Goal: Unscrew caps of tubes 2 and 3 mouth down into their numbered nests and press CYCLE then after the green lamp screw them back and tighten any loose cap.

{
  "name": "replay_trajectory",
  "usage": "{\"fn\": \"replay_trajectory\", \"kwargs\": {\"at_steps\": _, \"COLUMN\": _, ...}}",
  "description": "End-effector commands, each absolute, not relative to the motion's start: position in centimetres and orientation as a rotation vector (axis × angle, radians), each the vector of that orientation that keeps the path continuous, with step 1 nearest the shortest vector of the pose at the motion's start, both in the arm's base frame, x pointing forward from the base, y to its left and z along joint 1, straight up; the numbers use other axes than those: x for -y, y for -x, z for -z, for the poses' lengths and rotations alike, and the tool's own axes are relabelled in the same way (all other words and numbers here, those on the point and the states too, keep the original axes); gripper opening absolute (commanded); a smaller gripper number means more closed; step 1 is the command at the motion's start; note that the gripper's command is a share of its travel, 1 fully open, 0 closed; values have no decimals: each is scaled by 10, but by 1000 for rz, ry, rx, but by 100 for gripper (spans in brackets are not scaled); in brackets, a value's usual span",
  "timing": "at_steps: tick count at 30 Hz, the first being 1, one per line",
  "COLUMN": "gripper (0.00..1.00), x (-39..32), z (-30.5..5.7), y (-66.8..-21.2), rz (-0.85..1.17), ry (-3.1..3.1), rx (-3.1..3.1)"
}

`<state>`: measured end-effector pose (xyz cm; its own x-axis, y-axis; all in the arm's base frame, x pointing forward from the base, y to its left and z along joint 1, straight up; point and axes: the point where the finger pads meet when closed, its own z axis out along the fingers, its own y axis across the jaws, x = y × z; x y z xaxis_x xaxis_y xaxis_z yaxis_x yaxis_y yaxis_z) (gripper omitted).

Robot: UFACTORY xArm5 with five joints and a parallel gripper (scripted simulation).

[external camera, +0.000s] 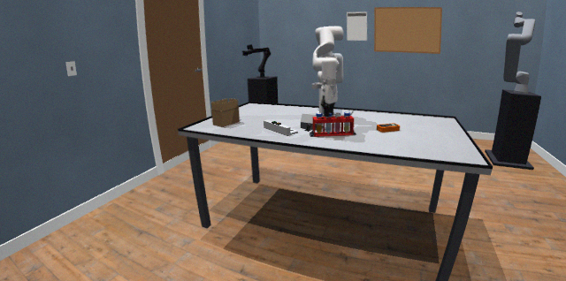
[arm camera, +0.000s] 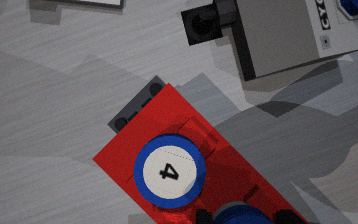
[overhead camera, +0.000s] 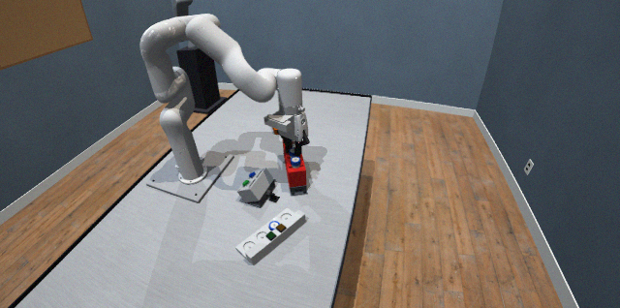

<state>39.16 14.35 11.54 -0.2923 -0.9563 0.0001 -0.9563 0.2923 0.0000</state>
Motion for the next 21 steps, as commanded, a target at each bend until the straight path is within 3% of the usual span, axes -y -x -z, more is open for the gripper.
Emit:
{"fn": "replay_trajectory", "kwargs": {"at_steps": 1, "gripper": 0, "x": -144, "z": -117, "y": -393, "rz": -2, "ry": -1871, "rx": 2528}}
{"fn": "replay_trajectory", "kwargs": {"at_steps": 13, "gripper": 0, "x": -144, "z": -117, "y": -393, "rz": -2, "ry": -2055, "rx": 2381}}
{"fn": "replay_trajectory", "kwargs": {"at_steps": 21, "gripper": 0, "x": -144, "z": -117, "y": -393, "rz": -3, "ry": -2487, "rx": 1925}}
